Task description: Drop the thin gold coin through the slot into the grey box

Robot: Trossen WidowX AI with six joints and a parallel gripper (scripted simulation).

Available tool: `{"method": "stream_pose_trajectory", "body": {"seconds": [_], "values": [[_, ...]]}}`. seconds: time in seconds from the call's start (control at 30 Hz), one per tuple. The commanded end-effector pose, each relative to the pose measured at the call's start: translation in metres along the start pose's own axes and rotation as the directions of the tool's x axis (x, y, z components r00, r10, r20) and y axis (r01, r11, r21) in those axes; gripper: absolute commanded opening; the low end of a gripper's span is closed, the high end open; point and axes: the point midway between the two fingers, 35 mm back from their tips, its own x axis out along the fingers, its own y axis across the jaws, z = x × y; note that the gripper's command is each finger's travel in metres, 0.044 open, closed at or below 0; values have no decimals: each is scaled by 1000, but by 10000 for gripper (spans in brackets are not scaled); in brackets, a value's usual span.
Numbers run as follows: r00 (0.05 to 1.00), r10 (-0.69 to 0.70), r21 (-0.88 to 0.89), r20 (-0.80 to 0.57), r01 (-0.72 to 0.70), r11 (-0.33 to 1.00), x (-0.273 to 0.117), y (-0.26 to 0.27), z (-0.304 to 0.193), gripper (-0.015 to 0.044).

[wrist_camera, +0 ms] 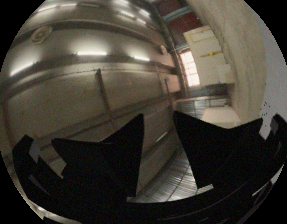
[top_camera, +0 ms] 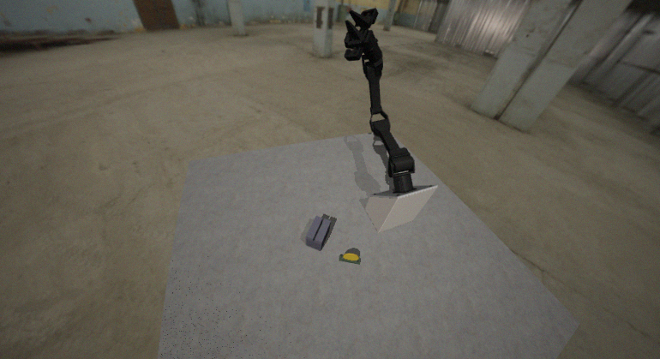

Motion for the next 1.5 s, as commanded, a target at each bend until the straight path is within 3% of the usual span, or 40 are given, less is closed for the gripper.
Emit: {"method": "stream_pose_trajectory", "body": {"seconds": [0.0,0.2,0.43,0.77,1.1,1.47], "values": [[991,-124,-48,-47,122,991,38,-26,-38,161],[939,-332,-126,-84,321,939,92,-83,-87,161],[800,-592,-234,-97,560,795,141,-179,-139,161],[515,-853,-406,-87,763,502,159,-322,-193,161],[90,-996,-477,21,876,69,109,-481,-220,161],[-421,-891,-547,172,711,-442,-27,-616,-241,161]]}}
